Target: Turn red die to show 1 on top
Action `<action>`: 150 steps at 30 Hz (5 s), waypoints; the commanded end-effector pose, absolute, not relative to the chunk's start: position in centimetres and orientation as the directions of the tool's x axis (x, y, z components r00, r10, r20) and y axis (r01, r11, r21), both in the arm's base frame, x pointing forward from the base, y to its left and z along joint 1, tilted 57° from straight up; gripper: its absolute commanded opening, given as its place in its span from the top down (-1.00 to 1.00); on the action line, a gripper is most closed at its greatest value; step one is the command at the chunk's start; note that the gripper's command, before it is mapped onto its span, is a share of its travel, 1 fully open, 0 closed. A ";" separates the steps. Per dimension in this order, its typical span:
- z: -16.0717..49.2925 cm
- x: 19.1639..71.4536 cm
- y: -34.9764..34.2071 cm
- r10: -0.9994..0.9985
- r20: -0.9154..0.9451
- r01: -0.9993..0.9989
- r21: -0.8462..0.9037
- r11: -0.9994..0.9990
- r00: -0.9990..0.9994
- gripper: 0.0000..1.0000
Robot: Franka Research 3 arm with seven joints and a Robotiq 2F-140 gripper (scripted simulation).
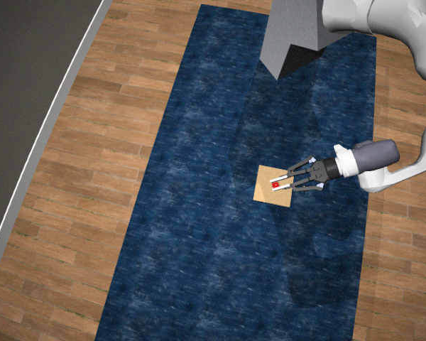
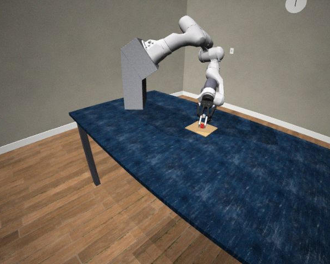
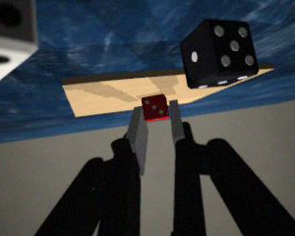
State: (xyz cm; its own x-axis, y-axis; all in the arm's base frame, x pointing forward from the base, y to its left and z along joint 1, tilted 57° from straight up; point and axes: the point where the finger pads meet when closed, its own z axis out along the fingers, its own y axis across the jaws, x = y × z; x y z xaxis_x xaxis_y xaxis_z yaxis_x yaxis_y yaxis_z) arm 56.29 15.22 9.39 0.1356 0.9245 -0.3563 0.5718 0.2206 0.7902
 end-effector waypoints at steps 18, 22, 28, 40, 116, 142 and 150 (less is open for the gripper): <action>9.3 56.2 15.1 0.925 -0.353 0.571 0.792 0.215 0.142 0.57; 9.3 56.2 15.1 0.925 -0.353 0.571 0.792 0.215 0.142 0.57; 9.3 56.2 15.1 0.925 -0.353 0.571 0.792 0.215 0.142 0.57; 9.3 56.2 15.1 0.925 -0.353 0.571 0.792 0.215 0.142 0.57; 15.1 49.8 11.0 0.973 -0.227 0.572 0.791 0.215 -0.052 0.57; 15.2 50.8 7.7 0.906 0.056 0.574 0.790 0.217 -0.420 0.57; 15.2 51.1 6.7 0.841 0.148 0.575 0.789 0.217 -0.520 0.57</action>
State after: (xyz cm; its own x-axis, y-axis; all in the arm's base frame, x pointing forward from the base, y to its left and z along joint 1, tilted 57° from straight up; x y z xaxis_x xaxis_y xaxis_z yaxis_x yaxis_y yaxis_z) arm 51.64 4.58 15.16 -0.3814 0.9115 0.1539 0.6183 0.1278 0.7755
